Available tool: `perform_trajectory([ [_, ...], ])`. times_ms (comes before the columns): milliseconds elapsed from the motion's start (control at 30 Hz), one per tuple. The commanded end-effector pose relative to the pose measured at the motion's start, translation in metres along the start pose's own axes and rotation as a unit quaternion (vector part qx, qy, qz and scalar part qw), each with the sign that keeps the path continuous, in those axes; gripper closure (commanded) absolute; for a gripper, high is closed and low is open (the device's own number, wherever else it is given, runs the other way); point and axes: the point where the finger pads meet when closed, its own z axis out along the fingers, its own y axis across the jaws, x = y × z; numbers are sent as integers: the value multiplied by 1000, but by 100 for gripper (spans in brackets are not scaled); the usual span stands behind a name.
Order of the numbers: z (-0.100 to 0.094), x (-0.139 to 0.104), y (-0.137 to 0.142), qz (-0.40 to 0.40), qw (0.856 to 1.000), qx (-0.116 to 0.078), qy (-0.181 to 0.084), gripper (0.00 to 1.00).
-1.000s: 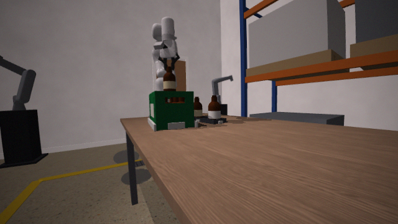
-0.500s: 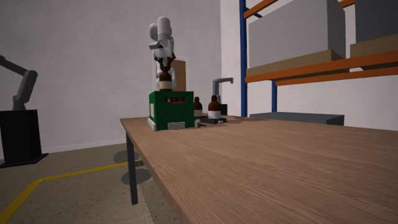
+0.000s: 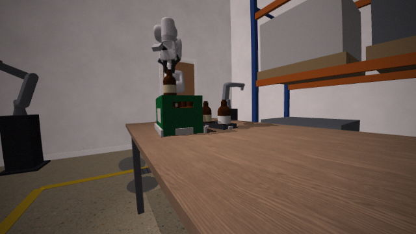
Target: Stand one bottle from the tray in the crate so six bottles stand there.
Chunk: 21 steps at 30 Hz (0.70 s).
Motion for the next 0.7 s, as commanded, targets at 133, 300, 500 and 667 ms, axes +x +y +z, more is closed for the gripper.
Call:
perform_trajectory([
  [133,-2,4,7,0,1000,1,2,100],
  [300,-2,5,11,0,1000,1,2,100],
  [500,-2,7,16,0,1000,1,2,100],
  [667,-2,8,18,0,1000,1,2,100],
])
